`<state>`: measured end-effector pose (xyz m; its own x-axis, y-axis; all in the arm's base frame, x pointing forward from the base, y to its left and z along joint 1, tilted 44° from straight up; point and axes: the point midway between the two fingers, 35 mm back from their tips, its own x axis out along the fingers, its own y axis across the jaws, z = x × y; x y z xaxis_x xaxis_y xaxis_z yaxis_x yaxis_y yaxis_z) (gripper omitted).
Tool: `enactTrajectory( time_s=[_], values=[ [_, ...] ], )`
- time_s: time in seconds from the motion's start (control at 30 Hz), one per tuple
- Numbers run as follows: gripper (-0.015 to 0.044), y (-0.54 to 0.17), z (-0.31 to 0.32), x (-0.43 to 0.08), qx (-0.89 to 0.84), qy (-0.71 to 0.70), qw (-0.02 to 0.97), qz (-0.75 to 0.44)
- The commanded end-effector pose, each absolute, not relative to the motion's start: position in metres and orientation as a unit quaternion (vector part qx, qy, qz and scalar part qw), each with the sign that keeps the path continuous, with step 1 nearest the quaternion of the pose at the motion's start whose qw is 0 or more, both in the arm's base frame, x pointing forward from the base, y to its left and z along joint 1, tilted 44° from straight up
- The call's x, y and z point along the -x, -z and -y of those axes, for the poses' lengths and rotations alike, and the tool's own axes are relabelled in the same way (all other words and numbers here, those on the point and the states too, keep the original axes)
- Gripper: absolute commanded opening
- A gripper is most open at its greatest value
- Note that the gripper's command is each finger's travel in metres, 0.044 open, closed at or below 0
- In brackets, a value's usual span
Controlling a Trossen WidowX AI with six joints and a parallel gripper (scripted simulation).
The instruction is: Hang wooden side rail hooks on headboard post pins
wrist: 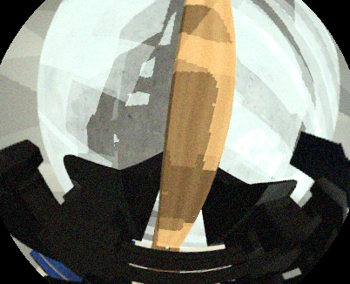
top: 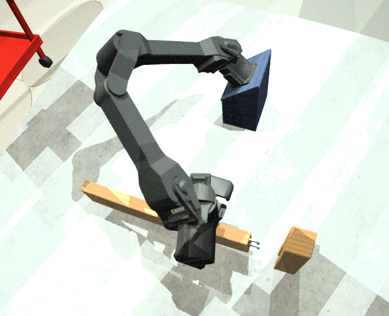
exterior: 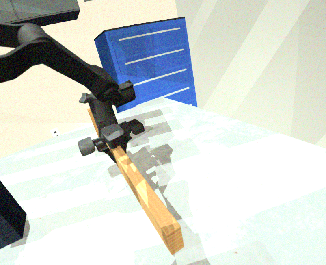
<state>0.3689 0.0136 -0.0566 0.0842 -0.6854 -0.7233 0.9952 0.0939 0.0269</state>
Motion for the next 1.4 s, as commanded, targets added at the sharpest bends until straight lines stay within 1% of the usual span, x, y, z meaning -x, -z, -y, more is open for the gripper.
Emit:
enactTrajectory(
  time_s=[0.0,1.37],
  values=[
    [0.0,0.0562,-0.0183,-0.3685,-0.275,0.612,0.686,-0.283],
    [0.0,0.06,-0.0207,-0.3685,-0.275,0.612,0.686,-0.283]
  ],
)
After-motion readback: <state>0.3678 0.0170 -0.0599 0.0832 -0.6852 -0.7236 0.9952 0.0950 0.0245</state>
